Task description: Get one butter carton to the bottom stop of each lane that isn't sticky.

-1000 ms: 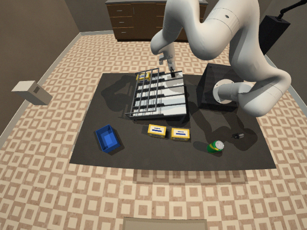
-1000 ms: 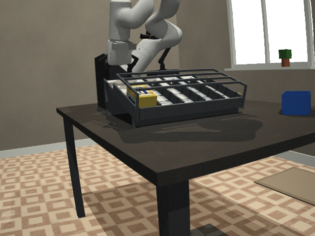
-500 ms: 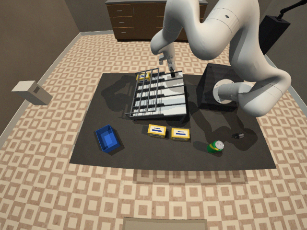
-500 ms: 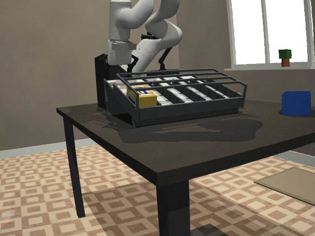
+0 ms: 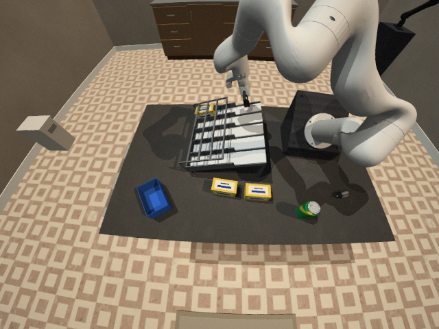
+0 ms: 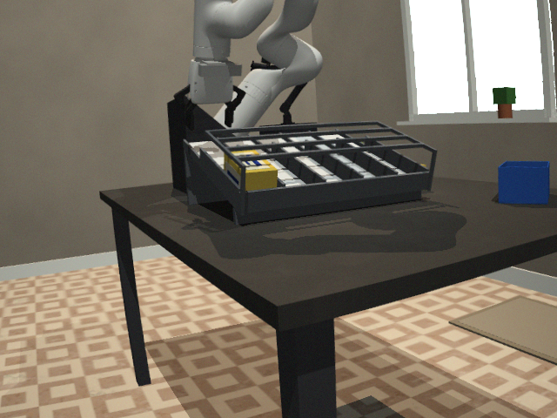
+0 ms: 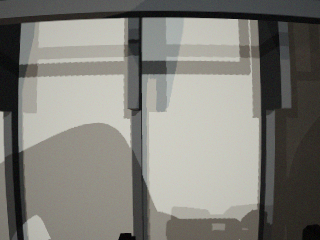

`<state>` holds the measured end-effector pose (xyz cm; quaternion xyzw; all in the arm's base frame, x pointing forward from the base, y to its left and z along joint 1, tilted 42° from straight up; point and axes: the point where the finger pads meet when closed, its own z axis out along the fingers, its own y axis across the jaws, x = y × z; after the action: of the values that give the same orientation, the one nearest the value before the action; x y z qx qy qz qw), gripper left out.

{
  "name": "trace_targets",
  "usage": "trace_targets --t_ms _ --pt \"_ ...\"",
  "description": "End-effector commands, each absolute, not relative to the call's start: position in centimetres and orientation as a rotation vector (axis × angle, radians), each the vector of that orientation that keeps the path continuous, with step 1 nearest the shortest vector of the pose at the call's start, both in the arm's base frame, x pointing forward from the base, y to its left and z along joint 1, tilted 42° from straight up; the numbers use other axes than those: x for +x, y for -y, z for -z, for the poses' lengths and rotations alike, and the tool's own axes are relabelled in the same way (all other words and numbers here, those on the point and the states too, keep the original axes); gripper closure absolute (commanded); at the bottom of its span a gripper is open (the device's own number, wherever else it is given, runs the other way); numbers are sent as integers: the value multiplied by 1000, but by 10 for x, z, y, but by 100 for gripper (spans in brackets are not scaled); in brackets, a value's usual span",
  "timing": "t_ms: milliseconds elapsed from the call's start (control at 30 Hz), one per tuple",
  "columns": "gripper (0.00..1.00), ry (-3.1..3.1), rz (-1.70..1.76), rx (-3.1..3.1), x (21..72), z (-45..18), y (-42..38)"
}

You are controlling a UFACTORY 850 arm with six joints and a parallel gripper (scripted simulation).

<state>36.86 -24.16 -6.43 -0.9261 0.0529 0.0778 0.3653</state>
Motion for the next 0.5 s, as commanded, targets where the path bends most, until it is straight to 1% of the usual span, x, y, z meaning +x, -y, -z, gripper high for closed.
trace_targets --t_ms 0,200,233,333,400,467 --pt "0 -136 -198 -2383 369 63 243" --pt "0 -136 -198 -2383 369 63 243" --pt "0 -266 136 -2398 361 13 287" --pt "0 -274 155 -2398 359 9 290" --pt "0 -274 155 -2398 352 -9 305" --pt "0 -274 155 -2398 351 -11 307"
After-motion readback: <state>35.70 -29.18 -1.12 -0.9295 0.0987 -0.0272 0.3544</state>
